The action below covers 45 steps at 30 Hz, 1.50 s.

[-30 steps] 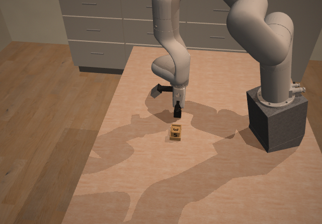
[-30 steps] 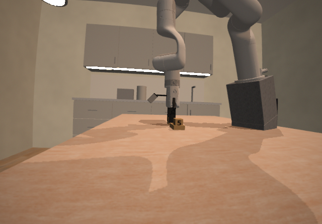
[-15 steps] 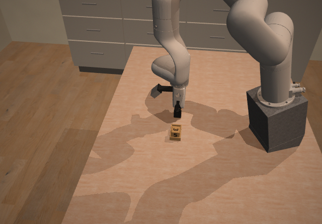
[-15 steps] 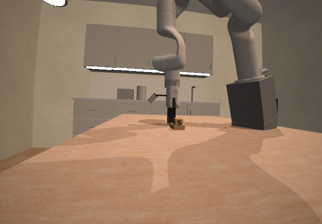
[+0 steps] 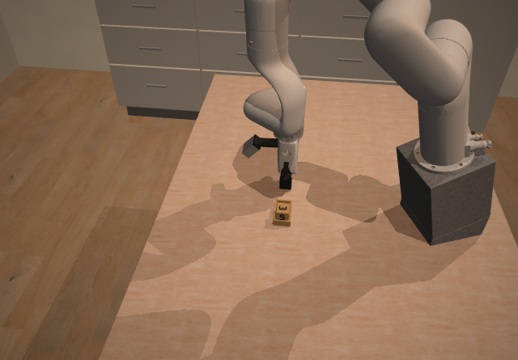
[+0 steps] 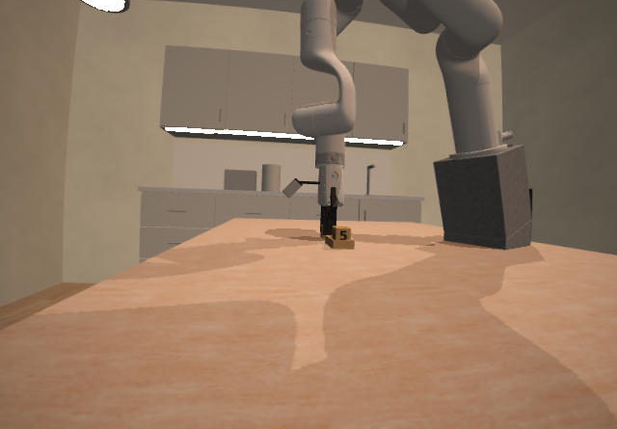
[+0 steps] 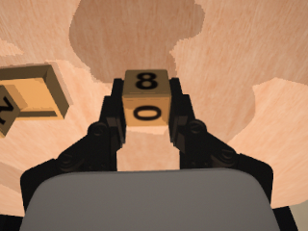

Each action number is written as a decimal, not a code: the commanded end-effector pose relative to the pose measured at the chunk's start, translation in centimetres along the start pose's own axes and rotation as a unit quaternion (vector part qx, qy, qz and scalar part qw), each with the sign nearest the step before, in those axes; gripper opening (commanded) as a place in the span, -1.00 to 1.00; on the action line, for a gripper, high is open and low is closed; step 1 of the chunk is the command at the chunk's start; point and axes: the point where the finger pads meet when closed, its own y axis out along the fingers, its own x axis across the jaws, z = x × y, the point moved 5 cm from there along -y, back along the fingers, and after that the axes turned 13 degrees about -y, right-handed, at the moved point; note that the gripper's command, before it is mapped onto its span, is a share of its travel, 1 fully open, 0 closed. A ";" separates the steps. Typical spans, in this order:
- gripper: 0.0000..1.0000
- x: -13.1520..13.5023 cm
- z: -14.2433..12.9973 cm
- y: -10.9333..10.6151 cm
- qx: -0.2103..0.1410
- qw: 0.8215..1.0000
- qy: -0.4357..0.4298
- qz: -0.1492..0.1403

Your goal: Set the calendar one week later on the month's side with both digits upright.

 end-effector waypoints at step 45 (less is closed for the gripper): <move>-0.26 0.1 0.1 -0.1 0.001 1.000 0.000 -0.001</move>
